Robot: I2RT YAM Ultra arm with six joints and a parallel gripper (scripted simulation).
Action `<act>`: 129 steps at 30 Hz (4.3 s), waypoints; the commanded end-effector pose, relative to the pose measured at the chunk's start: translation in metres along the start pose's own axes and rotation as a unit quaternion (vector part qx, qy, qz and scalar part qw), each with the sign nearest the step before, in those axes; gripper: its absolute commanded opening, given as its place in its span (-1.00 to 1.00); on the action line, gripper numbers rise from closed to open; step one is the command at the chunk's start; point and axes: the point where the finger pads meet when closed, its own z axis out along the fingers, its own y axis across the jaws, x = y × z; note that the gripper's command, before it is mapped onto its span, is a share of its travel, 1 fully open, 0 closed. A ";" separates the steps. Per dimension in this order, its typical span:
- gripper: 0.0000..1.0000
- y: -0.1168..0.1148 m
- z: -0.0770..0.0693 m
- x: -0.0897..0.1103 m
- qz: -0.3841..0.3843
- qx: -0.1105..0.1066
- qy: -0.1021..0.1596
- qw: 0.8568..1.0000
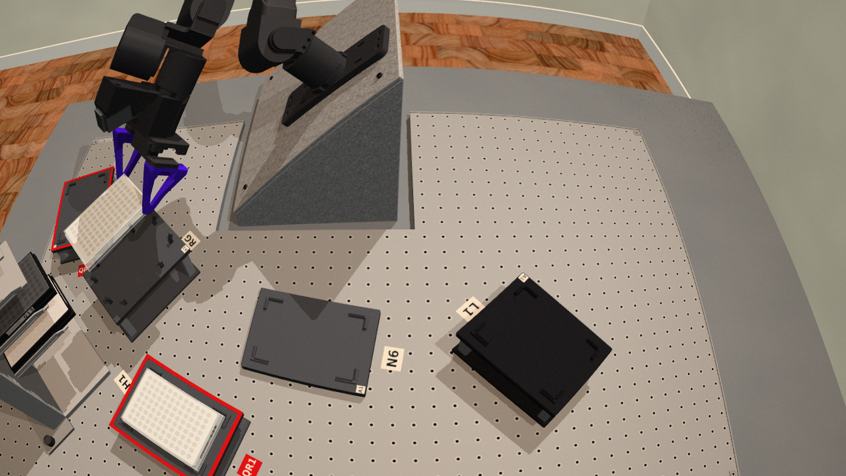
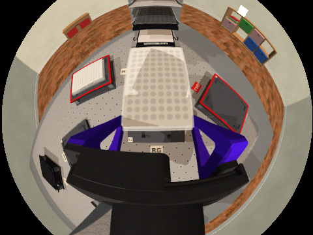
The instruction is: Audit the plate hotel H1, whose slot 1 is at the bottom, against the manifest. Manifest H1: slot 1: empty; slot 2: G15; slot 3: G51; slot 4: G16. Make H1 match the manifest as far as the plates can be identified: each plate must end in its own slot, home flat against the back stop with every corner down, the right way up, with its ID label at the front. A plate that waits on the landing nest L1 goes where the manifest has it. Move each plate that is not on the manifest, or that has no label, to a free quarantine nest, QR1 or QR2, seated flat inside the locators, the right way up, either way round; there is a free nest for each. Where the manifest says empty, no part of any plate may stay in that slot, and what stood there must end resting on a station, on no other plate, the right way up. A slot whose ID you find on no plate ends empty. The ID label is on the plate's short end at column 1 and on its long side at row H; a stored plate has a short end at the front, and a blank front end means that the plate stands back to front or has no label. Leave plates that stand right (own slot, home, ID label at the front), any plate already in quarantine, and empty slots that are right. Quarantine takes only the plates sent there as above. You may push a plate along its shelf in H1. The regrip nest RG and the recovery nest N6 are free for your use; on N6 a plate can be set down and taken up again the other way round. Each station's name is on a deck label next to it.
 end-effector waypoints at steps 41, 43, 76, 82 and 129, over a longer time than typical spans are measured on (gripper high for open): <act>0.72 0.001 0.013 0.008 0.002 -0.005 -0.010 1.000; 0.72 0.001 0.014 0.009 0.002 -0.005 -0.010 1.000; 0.72 0.001 0.024 0.019 0.001 -0.005 -0.010 1.000; 0.72 0.001 0.025 0.020 0.001 -0.005 -0.010 1.000; 0.72 0.001 0.041 0.036 0.001 -0.005 -0.010 1.000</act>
